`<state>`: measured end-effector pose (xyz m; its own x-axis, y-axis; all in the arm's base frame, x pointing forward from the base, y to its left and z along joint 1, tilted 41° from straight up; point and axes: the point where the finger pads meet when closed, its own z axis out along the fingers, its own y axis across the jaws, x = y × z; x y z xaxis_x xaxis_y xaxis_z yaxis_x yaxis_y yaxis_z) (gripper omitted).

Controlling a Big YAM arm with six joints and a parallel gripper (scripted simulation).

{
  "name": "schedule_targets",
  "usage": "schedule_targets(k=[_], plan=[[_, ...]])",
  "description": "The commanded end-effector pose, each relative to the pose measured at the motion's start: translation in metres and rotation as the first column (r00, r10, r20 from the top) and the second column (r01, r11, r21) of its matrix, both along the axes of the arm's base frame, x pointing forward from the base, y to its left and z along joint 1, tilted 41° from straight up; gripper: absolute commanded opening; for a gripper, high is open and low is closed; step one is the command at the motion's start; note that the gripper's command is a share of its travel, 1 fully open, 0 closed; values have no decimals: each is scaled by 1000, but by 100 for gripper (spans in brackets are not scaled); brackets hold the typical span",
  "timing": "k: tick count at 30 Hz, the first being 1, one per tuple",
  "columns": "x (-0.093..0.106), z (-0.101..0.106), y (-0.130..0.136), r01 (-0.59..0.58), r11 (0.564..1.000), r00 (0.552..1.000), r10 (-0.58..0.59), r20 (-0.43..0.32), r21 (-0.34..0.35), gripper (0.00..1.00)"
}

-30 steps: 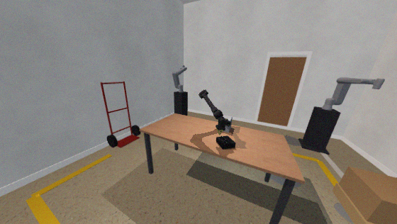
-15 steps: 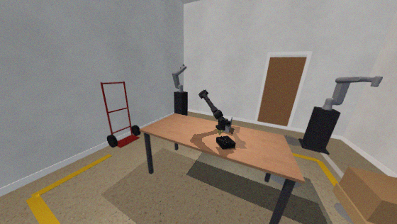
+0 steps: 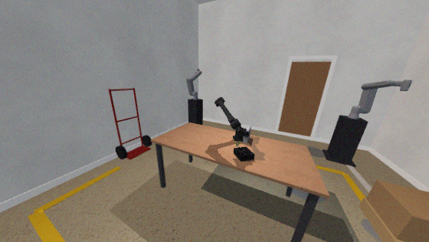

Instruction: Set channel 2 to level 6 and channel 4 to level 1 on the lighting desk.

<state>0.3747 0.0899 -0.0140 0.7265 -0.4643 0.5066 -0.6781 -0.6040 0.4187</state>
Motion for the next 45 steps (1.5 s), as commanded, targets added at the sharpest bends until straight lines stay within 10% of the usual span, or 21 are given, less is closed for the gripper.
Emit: schedule_targets(k=[1,45], plan=[[5,-7,-5,-1,1000,1000,1,-10,-3,0],[5,-16,-15,-1,1000,1000,0,-16,-6,0]])
